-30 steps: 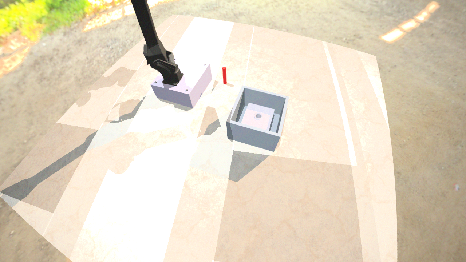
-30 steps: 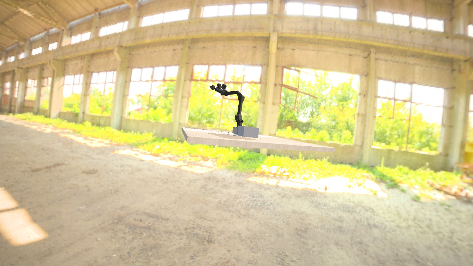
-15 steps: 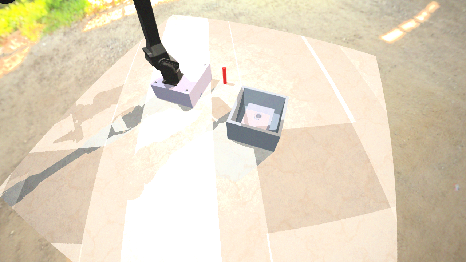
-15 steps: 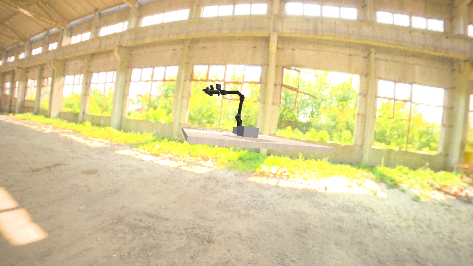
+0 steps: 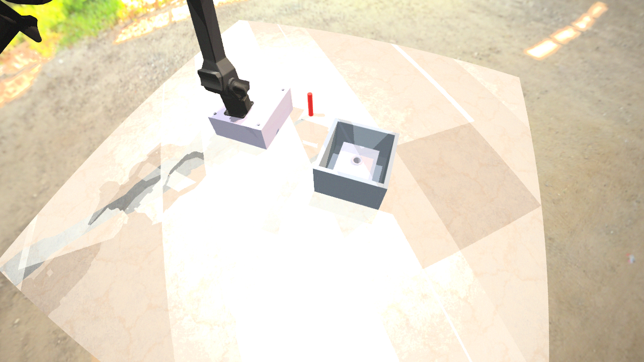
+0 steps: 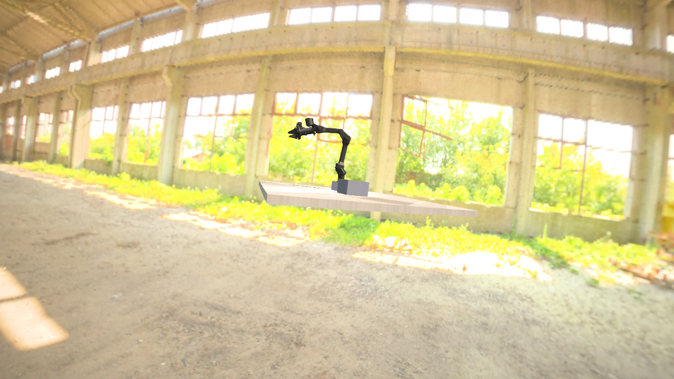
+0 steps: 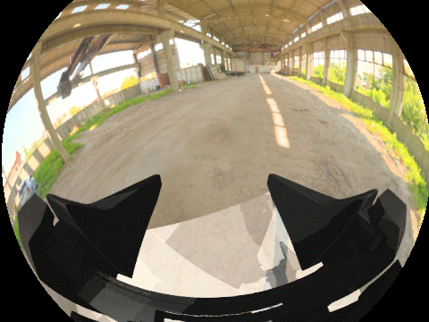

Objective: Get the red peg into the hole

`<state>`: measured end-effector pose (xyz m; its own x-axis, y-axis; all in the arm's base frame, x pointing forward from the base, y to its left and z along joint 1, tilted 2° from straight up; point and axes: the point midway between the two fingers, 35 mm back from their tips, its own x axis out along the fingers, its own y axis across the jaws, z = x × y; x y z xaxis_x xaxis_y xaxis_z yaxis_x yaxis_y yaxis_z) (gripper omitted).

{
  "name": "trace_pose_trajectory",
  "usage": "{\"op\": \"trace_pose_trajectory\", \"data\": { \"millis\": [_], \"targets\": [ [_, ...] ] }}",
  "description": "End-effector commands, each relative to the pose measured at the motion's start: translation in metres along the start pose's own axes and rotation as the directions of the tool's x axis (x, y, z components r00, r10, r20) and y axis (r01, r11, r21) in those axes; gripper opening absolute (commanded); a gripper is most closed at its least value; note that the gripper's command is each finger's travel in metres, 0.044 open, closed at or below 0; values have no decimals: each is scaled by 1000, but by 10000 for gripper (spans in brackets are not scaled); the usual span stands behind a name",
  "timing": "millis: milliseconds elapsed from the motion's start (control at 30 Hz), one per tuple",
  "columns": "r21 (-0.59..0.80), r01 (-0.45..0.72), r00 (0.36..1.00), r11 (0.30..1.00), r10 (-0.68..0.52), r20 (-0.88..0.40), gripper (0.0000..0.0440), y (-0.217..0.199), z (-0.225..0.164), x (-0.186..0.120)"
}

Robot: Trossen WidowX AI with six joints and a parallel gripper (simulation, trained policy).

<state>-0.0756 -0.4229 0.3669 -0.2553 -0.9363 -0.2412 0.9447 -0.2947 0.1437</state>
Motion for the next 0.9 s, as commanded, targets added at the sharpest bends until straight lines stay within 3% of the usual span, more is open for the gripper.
{"op": "trace_pose_trajectory", "data": {
  "millis": [0, 367, 867],
  "targets": [
    [-9, -51, 996, 999, 50, -77, 440, 29, -23, -7],
    [-34, -265, 917, 964, 240, -318, 440, 133, -93, -62],
    [-38, -505, 703, 862, 386, -597, 440, 218, -180, -187]
  ]
}}
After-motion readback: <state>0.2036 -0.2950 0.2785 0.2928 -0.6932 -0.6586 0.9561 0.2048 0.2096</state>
